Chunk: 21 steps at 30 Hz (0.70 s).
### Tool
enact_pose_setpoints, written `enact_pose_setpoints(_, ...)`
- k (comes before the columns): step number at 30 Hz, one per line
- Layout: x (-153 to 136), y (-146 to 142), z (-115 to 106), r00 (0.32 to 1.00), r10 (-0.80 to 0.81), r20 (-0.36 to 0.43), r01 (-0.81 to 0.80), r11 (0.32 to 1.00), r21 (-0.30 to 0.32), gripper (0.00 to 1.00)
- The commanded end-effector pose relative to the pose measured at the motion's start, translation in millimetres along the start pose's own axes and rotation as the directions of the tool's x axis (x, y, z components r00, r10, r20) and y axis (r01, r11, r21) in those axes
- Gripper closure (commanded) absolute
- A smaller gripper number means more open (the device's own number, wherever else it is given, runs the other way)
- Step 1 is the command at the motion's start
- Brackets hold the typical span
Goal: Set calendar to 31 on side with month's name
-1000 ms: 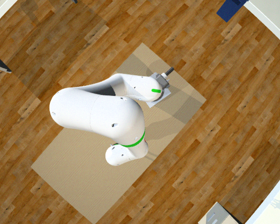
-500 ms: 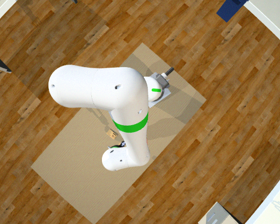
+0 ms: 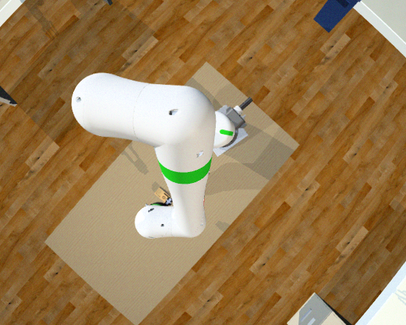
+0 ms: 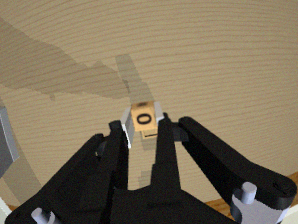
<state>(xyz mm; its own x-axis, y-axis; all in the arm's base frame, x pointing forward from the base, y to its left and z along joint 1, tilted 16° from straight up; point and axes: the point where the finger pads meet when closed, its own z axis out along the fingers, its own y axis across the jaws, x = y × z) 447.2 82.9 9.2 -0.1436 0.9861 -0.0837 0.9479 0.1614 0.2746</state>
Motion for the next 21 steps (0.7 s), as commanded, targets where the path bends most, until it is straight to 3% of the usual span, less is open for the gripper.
enact_pose_setpoints(1, -45, 1, -4, 1.0, 0.003, -0.009, -0.003, 1.0, 0.005, 0.83)
enact_pose_setpoints(2, -62, 0, -5, 1.0, 0.005, -0.009, -0.005, 1.0, 0.003, 0.83)
enact_pose_setpoints(5, -71, -2, -6, 1.0, 0.007, -0.009, -0.007, 1.0, 0.002, 0.83)
enact_pose_setpoints(21, -71, -2, -5, 1.0, 0.007, -0.009, -0.007, 1.0, 0.002, 0.83)
